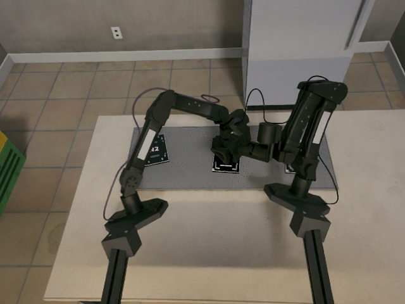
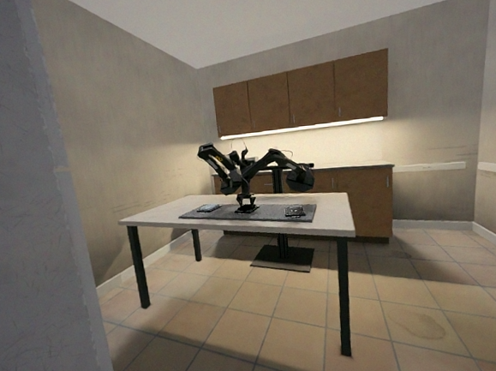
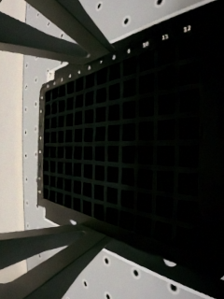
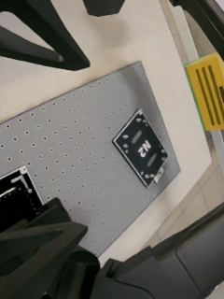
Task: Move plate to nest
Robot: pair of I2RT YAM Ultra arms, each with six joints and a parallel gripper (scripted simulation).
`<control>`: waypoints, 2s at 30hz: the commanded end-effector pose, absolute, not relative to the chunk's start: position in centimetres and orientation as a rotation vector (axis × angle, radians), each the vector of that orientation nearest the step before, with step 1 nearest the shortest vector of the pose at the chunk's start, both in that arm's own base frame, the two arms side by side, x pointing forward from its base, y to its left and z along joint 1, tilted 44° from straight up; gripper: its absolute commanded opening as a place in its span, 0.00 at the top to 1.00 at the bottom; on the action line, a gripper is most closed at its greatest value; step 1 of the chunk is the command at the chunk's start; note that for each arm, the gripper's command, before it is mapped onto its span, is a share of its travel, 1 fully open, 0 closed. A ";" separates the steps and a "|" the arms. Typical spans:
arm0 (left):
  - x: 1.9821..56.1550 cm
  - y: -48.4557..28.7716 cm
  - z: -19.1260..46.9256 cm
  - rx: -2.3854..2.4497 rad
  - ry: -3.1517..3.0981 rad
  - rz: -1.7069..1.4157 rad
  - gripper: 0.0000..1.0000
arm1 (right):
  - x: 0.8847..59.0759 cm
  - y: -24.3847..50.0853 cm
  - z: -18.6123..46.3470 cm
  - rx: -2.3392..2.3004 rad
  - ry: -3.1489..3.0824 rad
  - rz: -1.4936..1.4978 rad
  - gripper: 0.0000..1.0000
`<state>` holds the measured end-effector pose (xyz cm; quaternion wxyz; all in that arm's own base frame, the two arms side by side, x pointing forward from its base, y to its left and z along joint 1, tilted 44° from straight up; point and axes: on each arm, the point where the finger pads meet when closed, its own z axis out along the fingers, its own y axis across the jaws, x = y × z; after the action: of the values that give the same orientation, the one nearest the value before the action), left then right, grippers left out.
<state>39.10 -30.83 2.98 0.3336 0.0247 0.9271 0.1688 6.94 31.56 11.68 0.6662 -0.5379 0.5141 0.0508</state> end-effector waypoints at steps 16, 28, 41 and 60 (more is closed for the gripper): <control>39.0 -31.4 3.4 0.079 2.450 0.448 0.20 | 6.6 31.5 11.1 -1.237 1.149 0.109 0.00; 38.7 -31.5 3.8 0.079 2.443 0.452 0.20 | 6.6 31.5 11.1 -1.237 1.149 0.109 0.00; 38.2 -31.7 4.5 0.079 2.438 0.456 0.20 | 6.6 31.5 11.1 -1.237 1.149 0.109 0.00; 38.2 -32.3 4.8 0.061 2.422 0.417 0.20 | 6.6 31.5 11.1 -1.237 1.149 0.109 0.00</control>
<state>38.72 -30.51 3.50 0.3134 0.0212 0.9323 0.1794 6.94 31.56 11.68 0.6662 -0.5379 0.5141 0.0508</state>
